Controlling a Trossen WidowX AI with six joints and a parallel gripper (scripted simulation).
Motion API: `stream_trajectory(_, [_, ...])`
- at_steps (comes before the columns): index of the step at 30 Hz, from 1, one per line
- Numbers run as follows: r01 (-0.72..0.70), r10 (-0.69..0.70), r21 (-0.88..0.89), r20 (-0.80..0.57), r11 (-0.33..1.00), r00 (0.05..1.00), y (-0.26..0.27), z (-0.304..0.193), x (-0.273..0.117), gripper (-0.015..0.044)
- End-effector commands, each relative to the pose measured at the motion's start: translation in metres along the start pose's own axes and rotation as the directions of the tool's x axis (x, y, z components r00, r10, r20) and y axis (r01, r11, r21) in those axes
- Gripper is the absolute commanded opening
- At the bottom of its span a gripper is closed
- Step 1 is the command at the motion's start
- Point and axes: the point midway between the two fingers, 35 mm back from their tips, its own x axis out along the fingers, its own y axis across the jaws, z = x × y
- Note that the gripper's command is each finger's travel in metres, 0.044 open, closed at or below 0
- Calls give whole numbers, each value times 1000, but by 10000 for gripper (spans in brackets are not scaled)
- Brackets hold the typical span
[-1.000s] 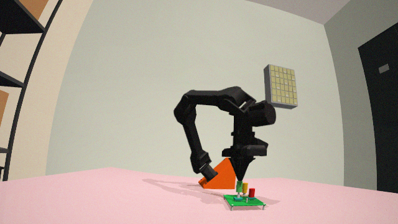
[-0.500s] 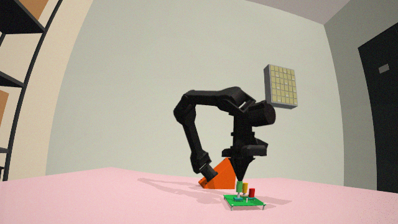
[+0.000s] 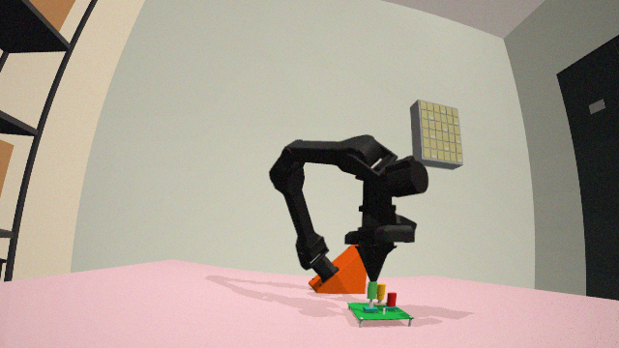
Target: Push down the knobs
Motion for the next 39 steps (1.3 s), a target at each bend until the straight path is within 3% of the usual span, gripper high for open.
stream_trajectory(1, [-15, 15, 4, -6, 1000, 1000, 0, -2, 12, 0])
stream_trajectory(39, [-15, 15, 4, -7, 1000, 1000, 0, -2, 18, 0])
